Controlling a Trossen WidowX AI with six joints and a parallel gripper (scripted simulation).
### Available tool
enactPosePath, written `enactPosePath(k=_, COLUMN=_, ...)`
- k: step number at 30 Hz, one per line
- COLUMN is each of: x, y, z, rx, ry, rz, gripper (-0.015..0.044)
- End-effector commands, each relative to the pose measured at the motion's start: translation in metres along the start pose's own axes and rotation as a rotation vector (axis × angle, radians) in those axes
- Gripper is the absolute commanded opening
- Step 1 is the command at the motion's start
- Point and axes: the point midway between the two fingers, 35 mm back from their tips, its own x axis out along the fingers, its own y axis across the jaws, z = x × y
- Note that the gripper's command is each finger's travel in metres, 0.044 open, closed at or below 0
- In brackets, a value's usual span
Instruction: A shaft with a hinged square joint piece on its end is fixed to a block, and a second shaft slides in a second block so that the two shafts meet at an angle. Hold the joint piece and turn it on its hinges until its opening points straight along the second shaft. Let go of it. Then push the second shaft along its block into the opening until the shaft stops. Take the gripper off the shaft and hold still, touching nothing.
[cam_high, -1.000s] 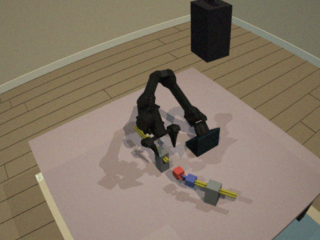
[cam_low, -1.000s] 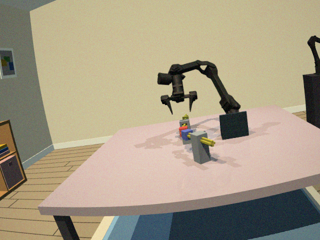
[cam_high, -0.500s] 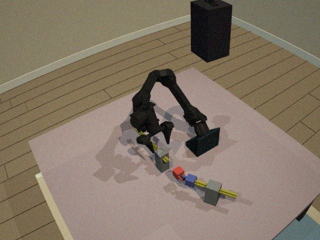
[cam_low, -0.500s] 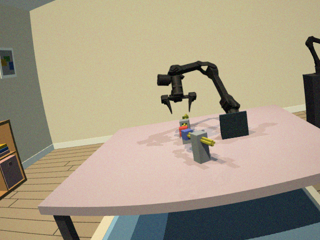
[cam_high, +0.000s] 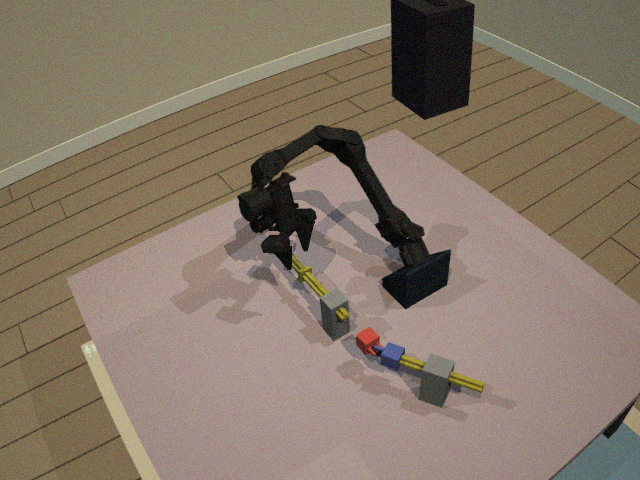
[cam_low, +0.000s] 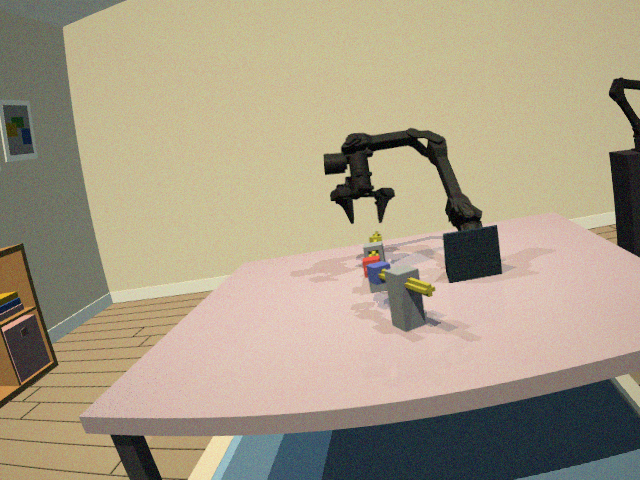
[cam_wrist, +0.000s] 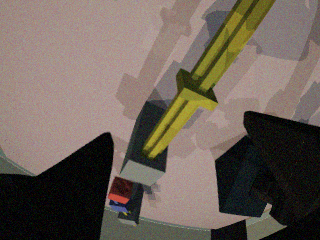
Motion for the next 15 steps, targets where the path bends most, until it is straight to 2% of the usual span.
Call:
enactPosePath(k=1, x=-0.015, y=-0.032, z=0.029, rx=-0.135, ry=-0.04, rz=-0.035, gripper=0.044)
enactPosePath(k=10, x=-0.019, y=-0.043, z=0.038, rx=-0.176, ry=-0.051, rz=-0.051, gripper=0.044)
enactPosePath(k=15, x=-0.008, y=-0.043, z=0.041, rx=-0.043, ry=-0.103, rz=-0.059, gripper=0.044)
